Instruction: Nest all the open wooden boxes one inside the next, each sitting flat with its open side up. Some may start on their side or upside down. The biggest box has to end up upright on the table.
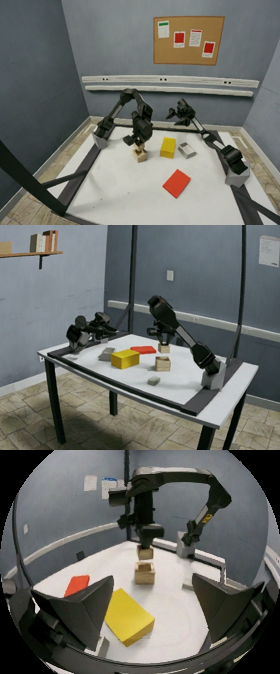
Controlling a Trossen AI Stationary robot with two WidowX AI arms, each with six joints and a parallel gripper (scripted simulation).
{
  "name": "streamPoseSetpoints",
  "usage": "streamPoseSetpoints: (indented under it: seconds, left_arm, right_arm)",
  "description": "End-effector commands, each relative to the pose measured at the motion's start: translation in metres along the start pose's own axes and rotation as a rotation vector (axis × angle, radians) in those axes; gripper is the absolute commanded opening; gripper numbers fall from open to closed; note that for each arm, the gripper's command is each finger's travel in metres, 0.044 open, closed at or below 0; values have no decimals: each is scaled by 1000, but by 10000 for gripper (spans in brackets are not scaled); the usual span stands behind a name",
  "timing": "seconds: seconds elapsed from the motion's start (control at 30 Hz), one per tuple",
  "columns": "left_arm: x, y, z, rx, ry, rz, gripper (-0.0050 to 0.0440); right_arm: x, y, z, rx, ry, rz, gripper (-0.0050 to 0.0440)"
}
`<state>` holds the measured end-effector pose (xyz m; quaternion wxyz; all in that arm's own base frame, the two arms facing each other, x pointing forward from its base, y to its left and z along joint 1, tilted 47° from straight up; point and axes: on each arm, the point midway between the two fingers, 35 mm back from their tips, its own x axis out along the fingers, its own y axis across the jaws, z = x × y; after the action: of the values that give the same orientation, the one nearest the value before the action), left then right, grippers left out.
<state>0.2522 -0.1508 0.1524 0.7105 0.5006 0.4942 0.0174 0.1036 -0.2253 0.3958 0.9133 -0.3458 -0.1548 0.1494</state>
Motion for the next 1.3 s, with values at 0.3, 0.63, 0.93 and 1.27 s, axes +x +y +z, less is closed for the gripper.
streamPoseSetpoints:
  seconds: [0.3, 0.63, 0.93, 1.27]
  left_arm:
    - [-4, 2, 2, 372, -15, 0, 198]
    - [-4, 2, 2, 720, -15, 2, 198]
    - [-4, 2, 2, 964, -15, 4, 198]
    - [-4, 2, 2, 1277, -14, 7, 198]
  right_arm:
    - [5, 2, 9, -31, 6, 14, 400]
    - [5, 2, 9, -31, 6, 14, 400]
    - [5, 2, 9, -31, 6, 14, 400]
    - [5, 2, 9, -31, 6, 14, 400]
